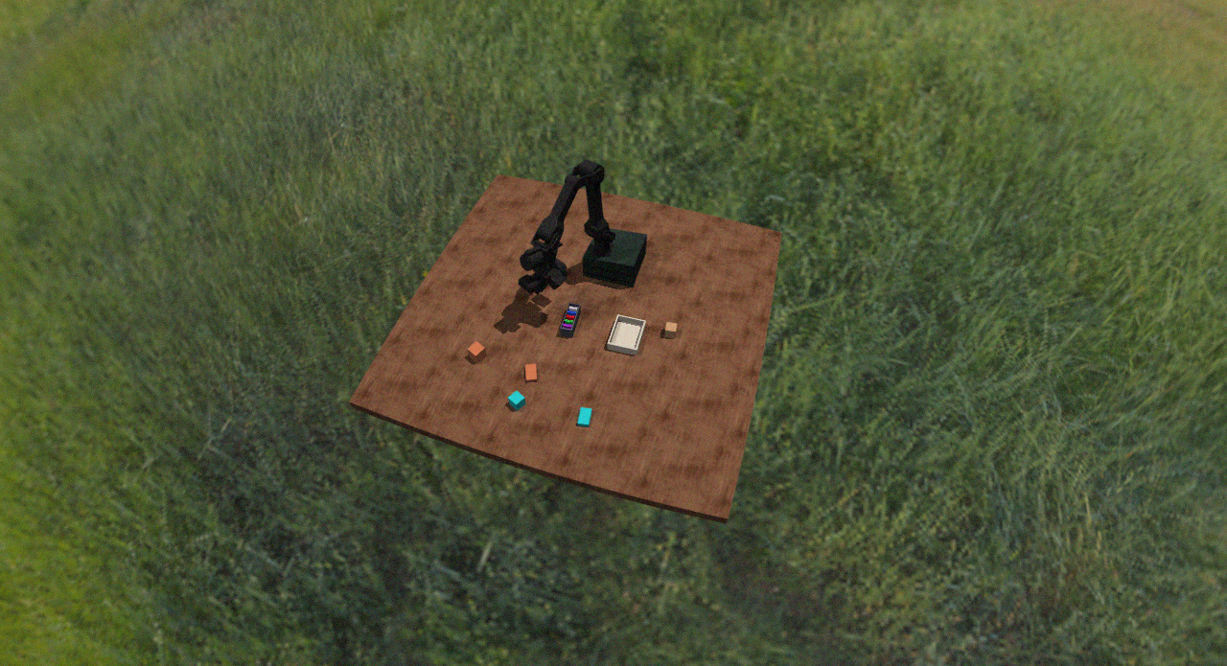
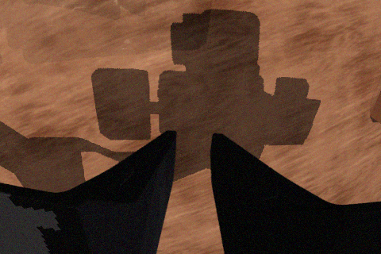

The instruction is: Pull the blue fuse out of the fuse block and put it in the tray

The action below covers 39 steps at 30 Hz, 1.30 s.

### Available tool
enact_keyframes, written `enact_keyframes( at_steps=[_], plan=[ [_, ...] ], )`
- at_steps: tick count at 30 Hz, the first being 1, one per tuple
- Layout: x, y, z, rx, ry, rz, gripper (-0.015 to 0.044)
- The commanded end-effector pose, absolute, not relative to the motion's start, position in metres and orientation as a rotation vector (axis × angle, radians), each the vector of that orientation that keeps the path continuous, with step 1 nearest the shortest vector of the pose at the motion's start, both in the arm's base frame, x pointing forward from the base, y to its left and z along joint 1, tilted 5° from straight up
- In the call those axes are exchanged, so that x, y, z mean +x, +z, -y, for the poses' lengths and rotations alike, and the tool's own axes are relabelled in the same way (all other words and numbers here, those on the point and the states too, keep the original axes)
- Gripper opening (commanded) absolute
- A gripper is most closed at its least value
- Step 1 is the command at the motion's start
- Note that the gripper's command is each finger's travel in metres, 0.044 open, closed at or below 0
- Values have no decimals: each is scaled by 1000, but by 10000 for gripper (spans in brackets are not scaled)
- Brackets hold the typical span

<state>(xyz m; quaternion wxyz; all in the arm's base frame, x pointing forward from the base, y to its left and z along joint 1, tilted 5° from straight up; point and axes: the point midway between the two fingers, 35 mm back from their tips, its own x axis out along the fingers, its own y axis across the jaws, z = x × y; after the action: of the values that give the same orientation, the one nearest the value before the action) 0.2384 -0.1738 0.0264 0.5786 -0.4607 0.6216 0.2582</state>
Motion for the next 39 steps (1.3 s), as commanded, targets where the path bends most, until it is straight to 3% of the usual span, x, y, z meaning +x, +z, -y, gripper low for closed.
enact_keyframes(
  at_steps=[1, 6, 39],
  plan=[
    [255, 12, 117, -1146, 912, -1376, 74],
    [261, 3, 64, -1199, 1172, -1308, 74],
    [264, -21, 63, -1198, 1172, -1308, 74]
  ],
)
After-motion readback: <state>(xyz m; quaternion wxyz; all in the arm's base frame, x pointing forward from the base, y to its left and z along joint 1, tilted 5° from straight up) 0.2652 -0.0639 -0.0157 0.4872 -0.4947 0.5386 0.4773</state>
